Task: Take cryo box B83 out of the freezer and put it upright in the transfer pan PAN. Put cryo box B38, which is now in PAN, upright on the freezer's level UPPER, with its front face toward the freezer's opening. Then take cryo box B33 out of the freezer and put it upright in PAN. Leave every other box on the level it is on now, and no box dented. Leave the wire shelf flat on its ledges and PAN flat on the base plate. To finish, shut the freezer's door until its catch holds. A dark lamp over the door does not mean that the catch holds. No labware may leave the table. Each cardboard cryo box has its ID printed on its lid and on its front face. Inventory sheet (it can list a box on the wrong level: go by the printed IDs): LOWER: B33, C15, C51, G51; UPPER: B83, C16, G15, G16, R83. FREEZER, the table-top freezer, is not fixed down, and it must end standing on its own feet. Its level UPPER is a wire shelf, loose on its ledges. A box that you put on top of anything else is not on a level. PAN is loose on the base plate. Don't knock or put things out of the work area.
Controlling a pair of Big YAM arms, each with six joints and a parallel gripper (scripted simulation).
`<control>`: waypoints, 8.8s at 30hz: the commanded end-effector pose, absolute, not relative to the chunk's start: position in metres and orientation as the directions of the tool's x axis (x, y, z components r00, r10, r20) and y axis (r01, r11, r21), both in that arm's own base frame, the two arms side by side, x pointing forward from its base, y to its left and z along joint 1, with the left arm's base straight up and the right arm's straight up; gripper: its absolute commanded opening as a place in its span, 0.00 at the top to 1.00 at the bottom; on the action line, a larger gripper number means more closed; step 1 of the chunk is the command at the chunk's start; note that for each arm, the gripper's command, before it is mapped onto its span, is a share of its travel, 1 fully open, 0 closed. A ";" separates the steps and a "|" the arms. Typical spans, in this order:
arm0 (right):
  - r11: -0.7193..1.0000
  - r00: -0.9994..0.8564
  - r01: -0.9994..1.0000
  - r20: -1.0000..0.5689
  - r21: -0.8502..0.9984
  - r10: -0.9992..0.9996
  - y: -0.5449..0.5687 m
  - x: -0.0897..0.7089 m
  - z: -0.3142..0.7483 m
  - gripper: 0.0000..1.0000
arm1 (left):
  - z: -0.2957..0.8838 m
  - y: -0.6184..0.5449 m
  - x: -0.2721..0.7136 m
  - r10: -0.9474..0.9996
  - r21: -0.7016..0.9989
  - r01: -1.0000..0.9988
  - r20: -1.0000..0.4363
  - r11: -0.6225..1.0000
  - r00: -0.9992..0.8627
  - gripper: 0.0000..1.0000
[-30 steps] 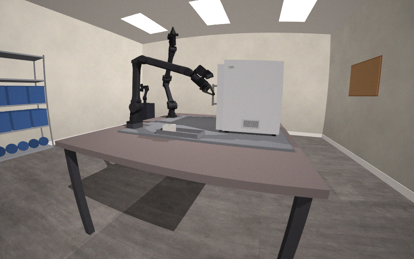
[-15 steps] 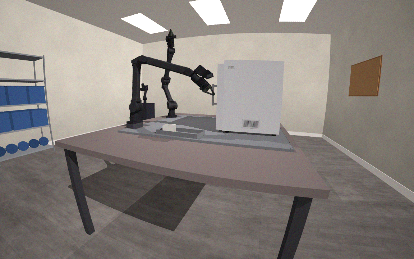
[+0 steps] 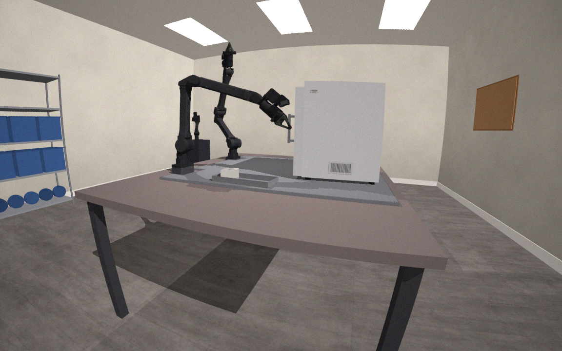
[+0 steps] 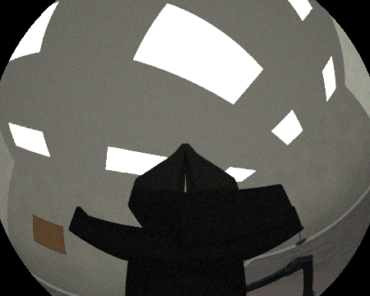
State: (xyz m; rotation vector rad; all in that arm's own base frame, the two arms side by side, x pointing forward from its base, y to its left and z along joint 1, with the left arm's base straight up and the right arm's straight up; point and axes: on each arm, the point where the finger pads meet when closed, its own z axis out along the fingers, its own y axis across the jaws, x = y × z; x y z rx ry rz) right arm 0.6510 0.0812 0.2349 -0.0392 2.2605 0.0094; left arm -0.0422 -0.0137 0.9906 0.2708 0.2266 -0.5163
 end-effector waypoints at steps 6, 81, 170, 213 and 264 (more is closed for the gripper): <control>1.000 -0.630 0.001 -0.776 0.009 0.008 0.088 0.630 0.247 1.00 | 0.984 0.011 -0.074 -0.485 0.148 0.520 -0.219 0.841 0.847 1.00; 0.924 -0.598 0.381 -0.763 -0.002 0.245 0.130 0.479 0.229 1.00 | 0.884 0.159 -0.284 -0.489 0.000 0.489 -0.027 0.872 0.872 1.00; 0.747 -0.465 0.664 -0.764 0.032 0.446 0.237 0.346 0.242 0.00 | 0.884 0.159 -0.284 -0.489 0.000 0.489 -0.027 0.872 0.872 1.00; 0.752 -0.470 0.659 -0.759 0.039 0.451 0.288 0.298 0.268 0.00 | 0.884 0.159 -0.284 -0.489 0.000 0.489 -0.027 0.872 0.872 1.00; 0.944 -0.457 -0.326 -0.882 0.045 -0.116 0.165 0.309 0.338 0.00 | 0.884 0.159 -0.284 -0.489 0.000 0.489 -0.027 0.872 0.872 1.00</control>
